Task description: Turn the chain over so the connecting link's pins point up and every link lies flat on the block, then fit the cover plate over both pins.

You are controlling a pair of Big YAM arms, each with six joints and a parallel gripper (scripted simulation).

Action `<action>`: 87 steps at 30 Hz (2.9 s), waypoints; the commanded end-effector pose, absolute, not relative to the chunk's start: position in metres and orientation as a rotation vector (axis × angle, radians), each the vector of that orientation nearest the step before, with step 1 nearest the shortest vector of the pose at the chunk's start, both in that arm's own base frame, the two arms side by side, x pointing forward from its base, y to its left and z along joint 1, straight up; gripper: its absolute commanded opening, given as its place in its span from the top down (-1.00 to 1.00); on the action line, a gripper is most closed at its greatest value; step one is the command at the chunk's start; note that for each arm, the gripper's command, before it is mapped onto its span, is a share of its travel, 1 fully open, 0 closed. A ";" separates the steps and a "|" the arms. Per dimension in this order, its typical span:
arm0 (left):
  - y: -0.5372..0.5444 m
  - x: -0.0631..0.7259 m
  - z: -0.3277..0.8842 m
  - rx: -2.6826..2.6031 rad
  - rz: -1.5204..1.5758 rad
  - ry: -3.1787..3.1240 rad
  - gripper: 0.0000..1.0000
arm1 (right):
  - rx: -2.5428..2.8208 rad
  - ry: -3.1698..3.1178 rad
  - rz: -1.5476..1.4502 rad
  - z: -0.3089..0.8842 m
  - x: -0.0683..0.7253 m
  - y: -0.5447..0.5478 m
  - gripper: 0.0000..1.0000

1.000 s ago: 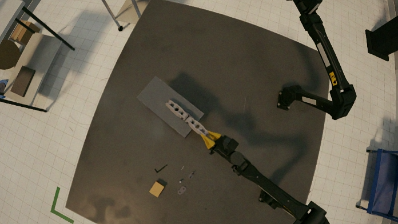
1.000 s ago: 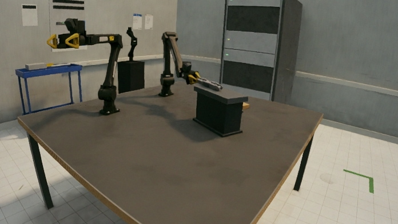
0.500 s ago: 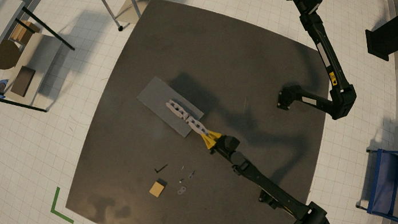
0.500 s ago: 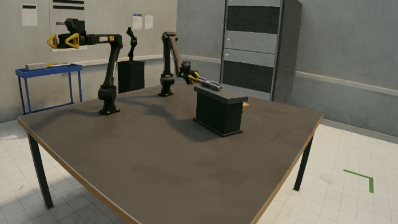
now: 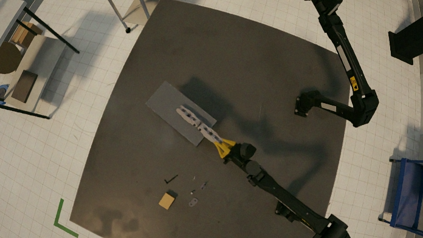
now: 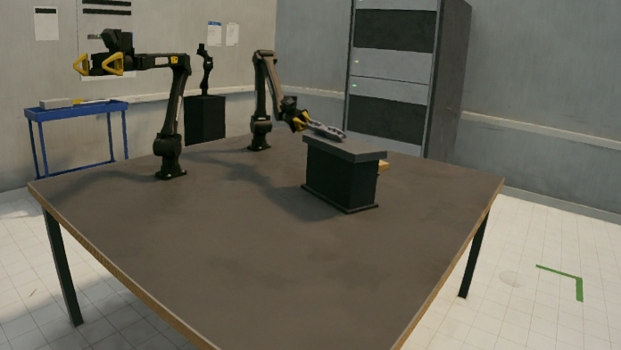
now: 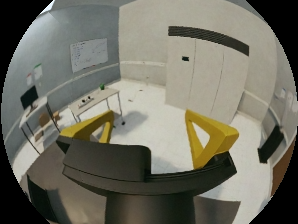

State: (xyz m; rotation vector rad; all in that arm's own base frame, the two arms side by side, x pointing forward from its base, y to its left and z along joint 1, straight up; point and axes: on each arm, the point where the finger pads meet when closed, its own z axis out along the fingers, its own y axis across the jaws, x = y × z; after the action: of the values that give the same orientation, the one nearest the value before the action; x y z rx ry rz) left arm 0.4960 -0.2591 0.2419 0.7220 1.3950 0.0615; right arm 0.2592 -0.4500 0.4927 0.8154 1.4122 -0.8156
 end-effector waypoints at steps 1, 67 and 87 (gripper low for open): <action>-0.273 0.505 0.290 0.716 0.087 1.296 0.62 | 0.793 1.388 -0.818 0.507 0.262 -0.444 -1.00; -0.285 0.507 0.278 0.977 0.406 1.154 0.62 | 0.793 1.388 -0.818 0.507 0.262 -0.444 -1.00; -0.288 0.506 0.282 1.044 0.511 1.082 0.62 | 0.793 1.388 -0.818 0.507 0.262 -0.444 -1.00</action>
State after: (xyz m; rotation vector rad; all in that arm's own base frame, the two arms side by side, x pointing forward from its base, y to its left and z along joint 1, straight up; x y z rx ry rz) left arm 0.4920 -0.2708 0.2421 1.0822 1.1686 0.4830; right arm 0.2592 -0.4500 0.4927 0.8154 1.4122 -0.8156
